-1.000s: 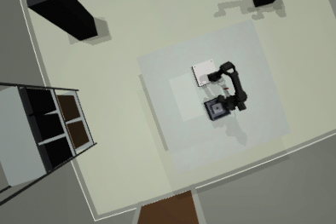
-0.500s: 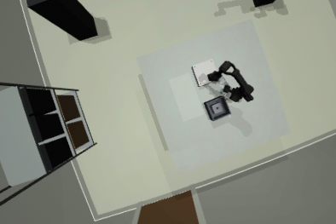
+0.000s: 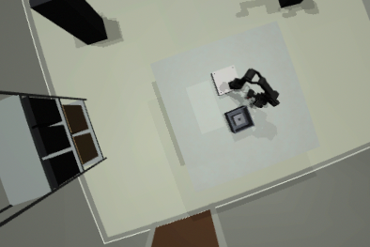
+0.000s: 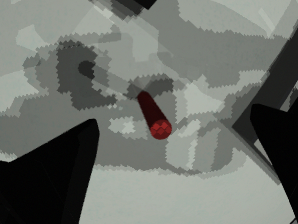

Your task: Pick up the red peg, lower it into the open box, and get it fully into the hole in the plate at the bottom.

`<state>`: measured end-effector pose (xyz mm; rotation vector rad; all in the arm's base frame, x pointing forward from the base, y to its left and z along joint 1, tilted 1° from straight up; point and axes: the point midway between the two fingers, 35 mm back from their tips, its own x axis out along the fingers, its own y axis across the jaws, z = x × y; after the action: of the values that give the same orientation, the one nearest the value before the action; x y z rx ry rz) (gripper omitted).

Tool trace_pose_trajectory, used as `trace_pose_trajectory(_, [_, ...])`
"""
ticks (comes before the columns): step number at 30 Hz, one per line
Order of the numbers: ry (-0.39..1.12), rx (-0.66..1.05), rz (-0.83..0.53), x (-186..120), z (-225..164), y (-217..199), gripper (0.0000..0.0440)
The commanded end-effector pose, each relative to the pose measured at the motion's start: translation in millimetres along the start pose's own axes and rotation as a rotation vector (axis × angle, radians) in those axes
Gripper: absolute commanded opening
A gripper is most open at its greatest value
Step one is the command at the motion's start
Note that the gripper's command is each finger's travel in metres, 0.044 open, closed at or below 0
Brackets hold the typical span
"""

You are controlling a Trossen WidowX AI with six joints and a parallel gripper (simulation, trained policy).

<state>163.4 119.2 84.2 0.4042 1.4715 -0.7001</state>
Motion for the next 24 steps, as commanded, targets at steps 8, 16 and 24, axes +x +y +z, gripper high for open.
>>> trace_pose_trajectory(8, [-0.009,-0.010,0.025,48,-11,14,0.0440])
trace_pose_trajectory(16, [-0.004,-0.027,0.037,75,-13,19,0.0374])
trace_pose_trajectory(24, [0.020,-0.019,-0.004,89,-16,15,0.0164])
